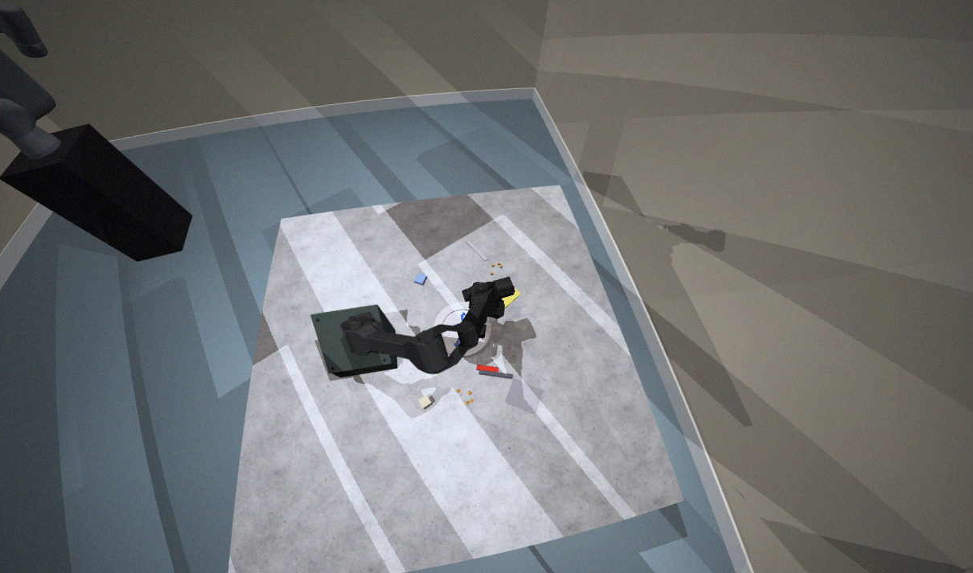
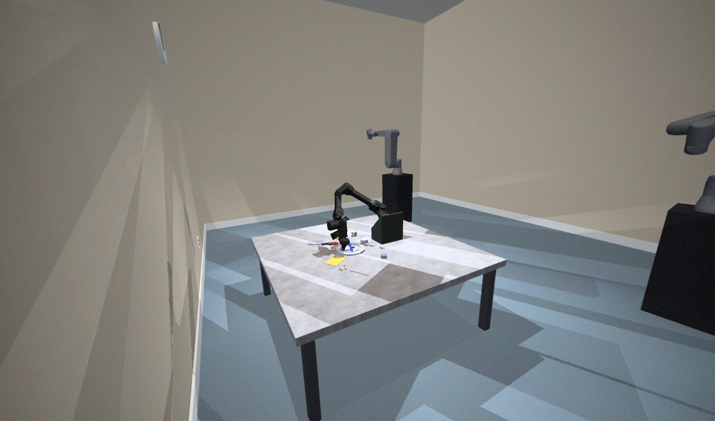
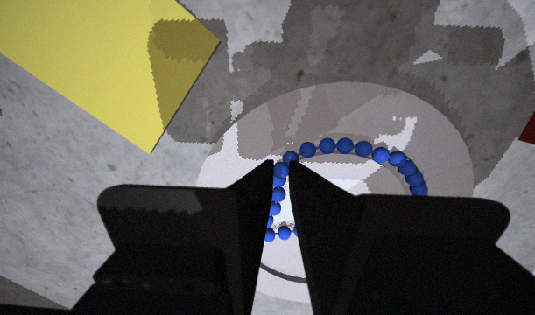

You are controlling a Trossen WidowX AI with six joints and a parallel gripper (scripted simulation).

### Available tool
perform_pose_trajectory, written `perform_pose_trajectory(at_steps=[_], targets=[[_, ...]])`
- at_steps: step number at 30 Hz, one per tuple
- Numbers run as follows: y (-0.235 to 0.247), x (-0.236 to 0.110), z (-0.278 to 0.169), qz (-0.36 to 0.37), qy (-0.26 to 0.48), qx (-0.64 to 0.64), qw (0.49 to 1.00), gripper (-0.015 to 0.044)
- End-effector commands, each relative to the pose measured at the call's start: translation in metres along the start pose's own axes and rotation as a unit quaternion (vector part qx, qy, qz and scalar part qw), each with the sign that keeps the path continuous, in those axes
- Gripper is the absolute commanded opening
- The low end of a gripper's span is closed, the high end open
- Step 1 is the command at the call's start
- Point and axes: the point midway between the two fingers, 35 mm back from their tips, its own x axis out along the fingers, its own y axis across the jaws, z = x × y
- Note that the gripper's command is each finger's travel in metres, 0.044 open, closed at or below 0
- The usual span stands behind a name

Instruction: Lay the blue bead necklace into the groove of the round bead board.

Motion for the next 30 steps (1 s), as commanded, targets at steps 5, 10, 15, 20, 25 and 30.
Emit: perform_pose_trajectory(at_steps=[5,10,15,20,25,30], targets=[[0.0029,0.0037,-0.0014,-0.001,0.002,-0.002,1.000,0.0000],[0.0029,0.0095,-0.0014,-0.001,0.002,-0.002,1.000,0.0000],[0.0022,0.0064,0.0003,0.000,0.001,0.002,1.000,0.0079],[0.0022,0.0064,0.0003,0.000,0.001,0.002,1.000,0.0210],[0.0023,0.0060,0.0002,0.000,0.001,0.001,1.000,0.0341],[0.0022,0.0035,-0.0012,-0.001,0.003,-0.001,1.000,0.0440]])
